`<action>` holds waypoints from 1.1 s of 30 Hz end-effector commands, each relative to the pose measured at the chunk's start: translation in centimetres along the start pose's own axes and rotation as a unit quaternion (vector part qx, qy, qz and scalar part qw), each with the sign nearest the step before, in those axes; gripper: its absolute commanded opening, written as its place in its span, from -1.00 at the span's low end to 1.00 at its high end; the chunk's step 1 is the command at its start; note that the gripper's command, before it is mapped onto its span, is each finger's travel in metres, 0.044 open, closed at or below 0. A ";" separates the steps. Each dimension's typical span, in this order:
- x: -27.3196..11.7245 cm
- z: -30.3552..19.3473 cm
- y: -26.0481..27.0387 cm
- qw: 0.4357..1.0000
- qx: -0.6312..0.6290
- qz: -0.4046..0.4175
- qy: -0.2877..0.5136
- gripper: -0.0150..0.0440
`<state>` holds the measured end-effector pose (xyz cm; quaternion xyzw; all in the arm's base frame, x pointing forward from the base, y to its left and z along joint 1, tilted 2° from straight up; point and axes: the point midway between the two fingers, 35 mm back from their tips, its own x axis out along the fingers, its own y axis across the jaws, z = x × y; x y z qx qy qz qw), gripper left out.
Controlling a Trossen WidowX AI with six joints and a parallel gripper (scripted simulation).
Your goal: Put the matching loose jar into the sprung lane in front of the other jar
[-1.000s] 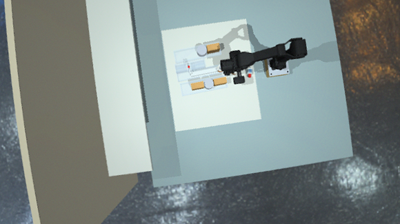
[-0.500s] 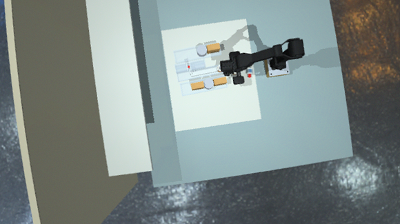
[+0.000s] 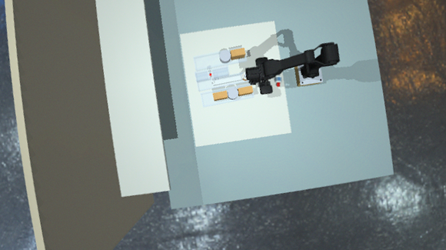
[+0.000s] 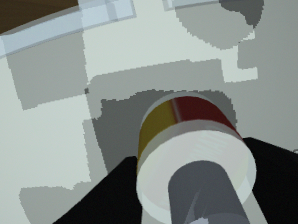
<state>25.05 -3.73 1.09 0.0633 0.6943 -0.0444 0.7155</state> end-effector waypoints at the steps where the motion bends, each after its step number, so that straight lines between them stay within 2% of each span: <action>1: -0.8 0.2 0.0 1.000 0.002 0.001 0.000 -0.38; 3: -1.9 0.4 -0.2 1.000 0.002 0.001 0.000 -0.49; 18: -10.5 0.3 -1.0 1.000 0.002 0.001 -0.001 -0.49; 24: -10.3 0.5 -1.1 1.000 0.000 0.001 -0.001 -0.49; 33: -6.0 3.3 -2.5 1.000 -0.020 0.000 -0.002 -0.49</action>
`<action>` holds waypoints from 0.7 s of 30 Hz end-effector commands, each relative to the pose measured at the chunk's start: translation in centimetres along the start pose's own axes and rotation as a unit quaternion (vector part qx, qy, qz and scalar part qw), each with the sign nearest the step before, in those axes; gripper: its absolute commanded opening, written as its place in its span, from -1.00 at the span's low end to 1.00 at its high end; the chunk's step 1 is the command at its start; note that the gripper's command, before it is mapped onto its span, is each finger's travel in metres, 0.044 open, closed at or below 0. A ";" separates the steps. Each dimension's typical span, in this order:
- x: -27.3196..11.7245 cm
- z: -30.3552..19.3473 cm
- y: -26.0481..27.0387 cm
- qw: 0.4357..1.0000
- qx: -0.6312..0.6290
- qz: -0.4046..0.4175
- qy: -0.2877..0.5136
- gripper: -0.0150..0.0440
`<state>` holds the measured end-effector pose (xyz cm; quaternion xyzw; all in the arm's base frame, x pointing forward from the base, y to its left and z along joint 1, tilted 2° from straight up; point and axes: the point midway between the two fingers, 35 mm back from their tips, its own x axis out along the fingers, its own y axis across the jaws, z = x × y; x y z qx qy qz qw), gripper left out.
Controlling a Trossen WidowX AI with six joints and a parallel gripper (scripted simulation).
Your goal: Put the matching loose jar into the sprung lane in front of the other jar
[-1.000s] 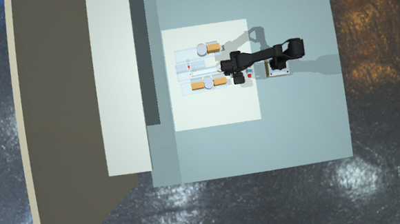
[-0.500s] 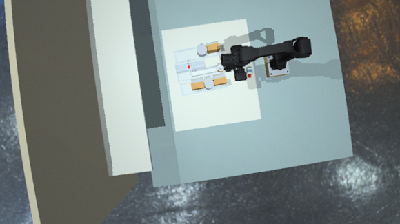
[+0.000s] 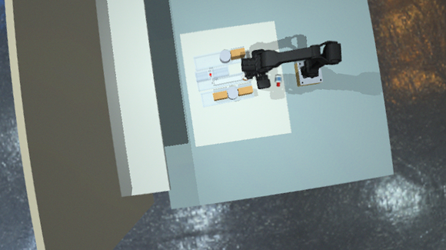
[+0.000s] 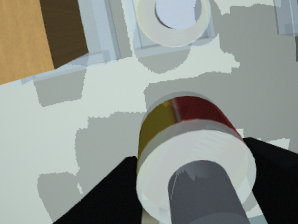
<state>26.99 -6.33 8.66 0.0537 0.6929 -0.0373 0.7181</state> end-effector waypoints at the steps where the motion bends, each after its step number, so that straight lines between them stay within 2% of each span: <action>1: 2.0 1.0 -0.7 1.000 -0.010 0.001 0.001 -0.49; 14: 4.6 1.2 -0.8 1.000 -0.012 0.001 0.001 -0.49; 21: 4.7 1.2 -0.8 1.000 -0.012 0.001 0.001 -0.49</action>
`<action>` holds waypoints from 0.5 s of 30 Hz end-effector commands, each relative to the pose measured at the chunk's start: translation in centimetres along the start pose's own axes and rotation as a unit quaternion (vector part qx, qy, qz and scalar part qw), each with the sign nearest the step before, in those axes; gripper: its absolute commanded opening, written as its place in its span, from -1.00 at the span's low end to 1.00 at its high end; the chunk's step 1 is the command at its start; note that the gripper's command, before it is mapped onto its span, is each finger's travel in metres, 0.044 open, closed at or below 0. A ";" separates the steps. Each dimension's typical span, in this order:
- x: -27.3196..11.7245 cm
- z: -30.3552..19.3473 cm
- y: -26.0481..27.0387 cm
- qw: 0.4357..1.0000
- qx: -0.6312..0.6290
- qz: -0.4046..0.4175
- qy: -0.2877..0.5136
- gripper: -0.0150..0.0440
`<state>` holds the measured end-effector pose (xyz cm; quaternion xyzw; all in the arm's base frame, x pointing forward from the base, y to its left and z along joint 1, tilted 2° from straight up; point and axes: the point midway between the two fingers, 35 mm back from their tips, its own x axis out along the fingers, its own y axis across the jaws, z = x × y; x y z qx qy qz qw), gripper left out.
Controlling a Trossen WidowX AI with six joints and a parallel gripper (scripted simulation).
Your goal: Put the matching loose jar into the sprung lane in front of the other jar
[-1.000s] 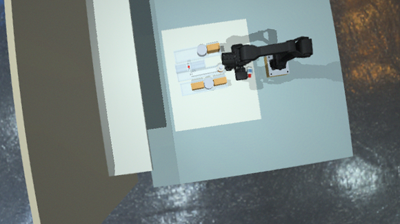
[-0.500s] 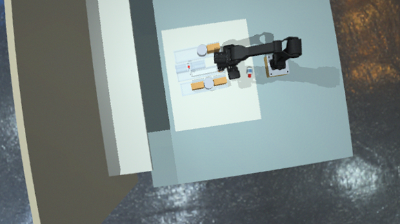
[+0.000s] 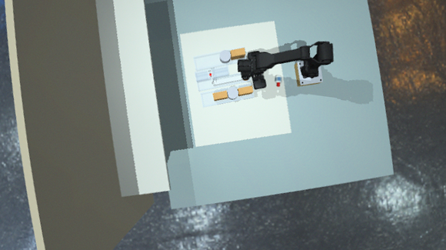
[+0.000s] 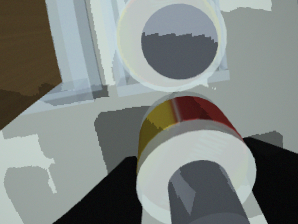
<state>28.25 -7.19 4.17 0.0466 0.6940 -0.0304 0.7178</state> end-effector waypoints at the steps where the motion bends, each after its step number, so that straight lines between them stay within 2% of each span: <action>1: 0.2 0.1 0.0 1.000 -0.002 0.001 0.000 -0.49; 15: 0.2 0.6 0.0 1.000 -0.002 0.001 -0.001 -0.49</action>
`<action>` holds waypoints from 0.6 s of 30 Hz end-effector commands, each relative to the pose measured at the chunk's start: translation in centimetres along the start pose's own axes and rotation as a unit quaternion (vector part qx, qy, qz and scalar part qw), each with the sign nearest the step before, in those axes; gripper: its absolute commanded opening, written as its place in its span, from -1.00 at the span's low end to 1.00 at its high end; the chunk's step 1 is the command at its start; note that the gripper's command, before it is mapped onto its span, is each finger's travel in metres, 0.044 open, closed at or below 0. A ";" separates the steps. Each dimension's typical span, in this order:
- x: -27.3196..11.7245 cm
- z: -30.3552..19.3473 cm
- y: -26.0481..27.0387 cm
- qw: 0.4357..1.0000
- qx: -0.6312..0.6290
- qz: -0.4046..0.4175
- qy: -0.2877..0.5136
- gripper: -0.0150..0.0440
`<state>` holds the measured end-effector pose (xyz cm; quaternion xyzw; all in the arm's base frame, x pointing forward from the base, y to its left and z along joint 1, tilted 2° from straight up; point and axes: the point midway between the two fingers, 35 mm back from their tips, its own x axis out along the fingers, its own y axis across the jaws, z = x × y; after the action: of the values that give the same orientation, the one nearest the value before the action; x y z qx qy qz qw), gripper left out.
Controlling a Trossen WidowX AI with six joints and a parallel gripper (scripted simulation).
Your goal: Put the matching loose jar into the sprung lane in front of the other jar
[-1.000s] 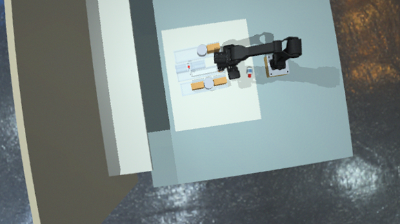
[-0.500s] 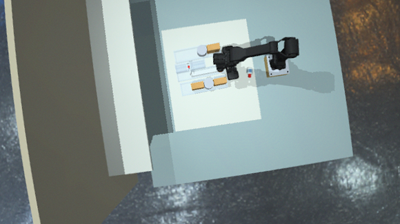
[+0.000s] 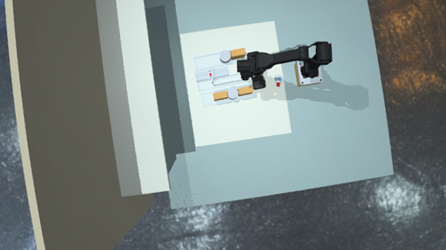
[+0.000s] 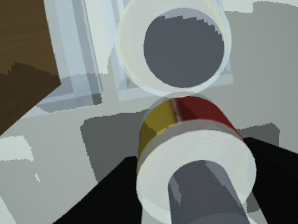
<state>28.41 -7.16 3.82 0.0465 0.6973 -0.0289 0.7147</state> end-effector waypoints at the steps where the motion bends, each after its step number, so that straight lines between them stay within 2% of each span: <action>1: -0.2 0.5 0.0 1.000 -0.001 0.000 -0.005 -0.49; 18: -0.2 1.1 0.0 1.000 -0.001 0.000 -0.006 -0.49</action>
<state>28.89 -7.21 3.76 0.0460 0.6997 -0.0274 0.7124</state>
